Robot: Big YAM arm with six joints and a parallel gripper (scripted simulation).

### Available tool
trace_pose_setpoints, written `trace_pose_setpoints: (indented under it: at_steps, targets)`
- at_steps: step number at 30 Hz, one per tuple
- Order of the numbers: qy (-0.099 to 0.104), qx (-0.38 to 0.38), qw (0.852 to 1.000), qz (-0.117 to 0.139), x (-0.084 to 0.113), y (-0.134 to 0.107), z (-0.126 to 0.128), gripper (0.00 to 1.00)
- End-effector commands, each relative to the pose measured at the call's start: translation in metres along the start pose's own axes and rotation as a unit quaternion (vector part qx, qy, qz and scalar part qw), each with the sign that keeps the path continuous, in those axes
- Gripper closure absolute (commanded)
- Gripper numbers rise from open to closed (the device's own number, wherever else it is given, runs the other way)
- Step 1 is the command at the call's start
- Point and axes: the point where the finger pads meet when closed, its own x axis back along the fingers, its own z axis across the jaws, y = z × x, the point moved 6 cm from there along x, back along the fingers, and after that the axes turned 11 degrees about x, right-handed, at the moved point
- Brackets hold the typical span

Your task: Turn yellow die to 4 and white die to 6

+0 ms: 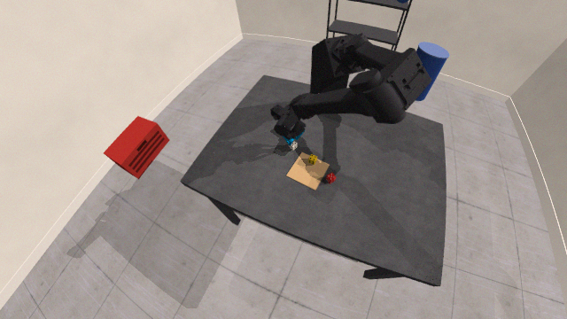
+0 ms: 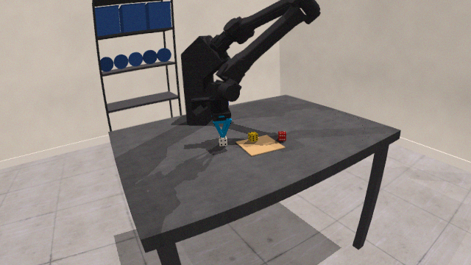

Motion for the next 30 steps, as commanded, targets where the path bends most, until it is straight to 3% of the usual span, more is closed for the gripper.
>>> trace_pose_setpoints:
  at_steps: [1, 10, 28, 30]
  targets:
    - [0.006, 0.01, 1.0, 0.003, 0.0, -0.009, 0.005, 0.56]
    - [0.005, 0.007, 1.0, 0.002, -0.002, -0.007, 0.004, 0.56]
    - [-0.007, -0.004, 1.0, -0.001, -0.03, -0.003, -0.009, 0.56]
    - [-0.001, 0.001, 1.0, 0.0, -0.036, -0.003, -0.002, 0.56]
